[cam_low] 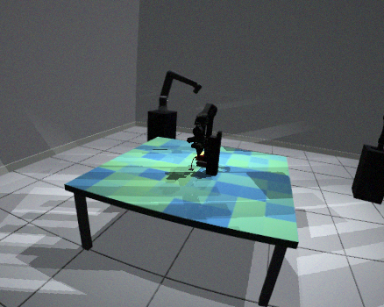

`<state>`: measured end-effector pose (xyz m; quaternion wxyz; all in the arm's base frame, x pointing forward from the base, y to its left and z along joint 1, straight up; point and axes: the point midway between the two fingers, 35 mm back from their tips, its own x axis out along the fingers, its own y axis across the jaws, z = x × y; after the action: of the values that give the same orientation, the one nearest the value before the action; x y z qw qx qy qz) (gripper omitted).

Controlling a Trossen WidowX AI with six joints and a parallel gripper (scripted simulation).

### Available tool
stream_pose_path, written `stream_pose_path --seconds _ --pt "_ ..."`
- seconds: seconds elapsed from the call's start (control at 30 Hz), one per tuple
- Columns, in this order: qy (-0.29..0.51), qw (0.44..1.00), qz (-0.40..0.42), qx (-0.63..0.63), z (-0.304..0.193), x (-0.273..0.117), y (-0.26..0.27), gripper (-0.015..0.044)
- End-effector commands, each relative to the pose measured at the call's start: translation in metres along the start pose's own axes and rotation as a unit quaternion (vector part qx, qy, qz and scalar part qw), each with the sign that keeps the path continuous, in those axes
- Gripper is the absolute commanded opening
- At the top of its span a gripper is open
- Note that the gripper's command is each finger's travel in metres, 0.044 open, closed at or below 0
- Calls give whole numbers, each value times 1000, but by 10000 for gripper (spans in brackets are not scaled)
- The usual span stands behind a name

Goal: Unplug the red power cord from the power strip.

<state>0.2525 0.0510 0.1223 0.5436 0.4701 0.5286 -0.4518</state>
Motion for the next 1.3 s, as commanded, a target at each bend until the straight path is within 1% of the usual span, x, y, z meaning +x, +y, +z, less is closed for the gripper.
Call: stream_pose_path --seconds 0.0,0.4,0.53,0.8,1.27 --pt "2 1000 -2 2 -2 1 -1 160" --pt "2 1000 -2 2 -2 12 -1 160" --pt "0 1000 -1 0 -2 9 0 55" --pt "0 1000 -1 0 -2 9 0 2" --pt "-1 1000 -1 0 17 9 2 0"
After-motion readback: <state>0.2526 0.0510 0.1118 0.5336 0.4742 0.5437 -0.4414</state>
